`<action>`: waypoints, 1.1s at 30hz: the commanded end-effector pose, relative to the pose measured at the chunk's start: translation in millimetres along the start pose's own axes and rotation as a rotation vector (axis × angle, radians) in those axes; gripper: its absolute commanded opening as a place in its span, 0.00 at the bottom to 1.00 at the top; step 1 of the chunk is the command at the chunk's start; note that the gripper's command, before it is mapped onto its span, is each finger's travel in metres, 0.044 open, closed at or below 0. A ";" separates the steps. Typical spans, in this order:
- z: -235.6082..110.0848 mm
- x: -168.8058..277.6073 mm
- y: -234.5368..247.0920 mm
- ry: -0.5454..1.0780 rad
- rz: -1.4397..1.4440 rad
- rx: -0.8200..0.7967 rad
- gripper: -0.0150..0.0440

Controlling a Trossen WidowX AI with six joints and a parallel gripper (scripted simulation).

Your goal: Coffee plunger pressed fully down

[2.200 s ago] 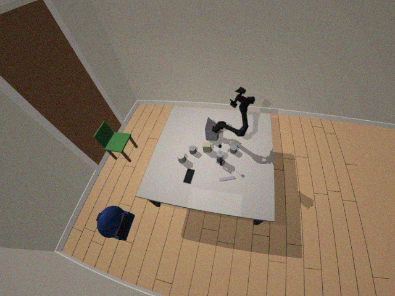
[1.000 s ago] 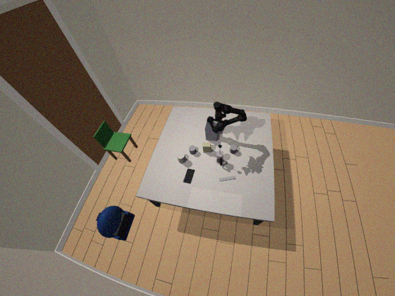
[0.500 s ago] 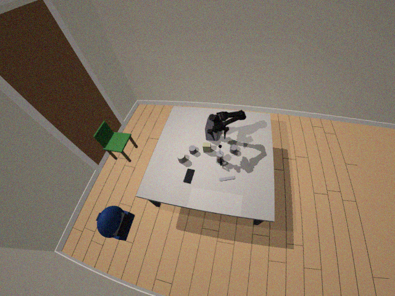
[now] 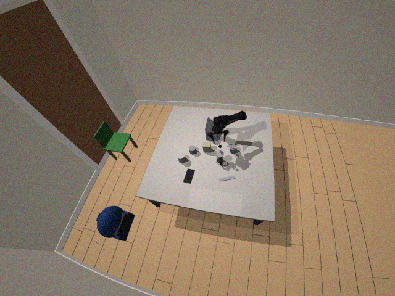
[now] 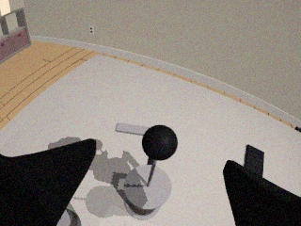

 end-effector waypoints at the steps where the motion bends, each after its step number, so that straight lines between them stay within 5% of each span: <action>1: 3.8 1.4 0.1 0.001 -0.002 0.005 1.00; 25: 38.4 1.4 1.8 -0.005 -0.003 -0.001 1.00; 33: 38.4 1.4 1.8 -0.005 -0.003 -0.001 0.64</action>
Point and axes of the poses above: the point midway between the two fingers, 35 mm back from their tips, its own z axis out along the fingers, its own y axis across the jaws, x = y × z, the point moved 4 cm from there along -z, back along the fingers, and after that the axes turned 14 degrees about z, right-handed, at the moved point
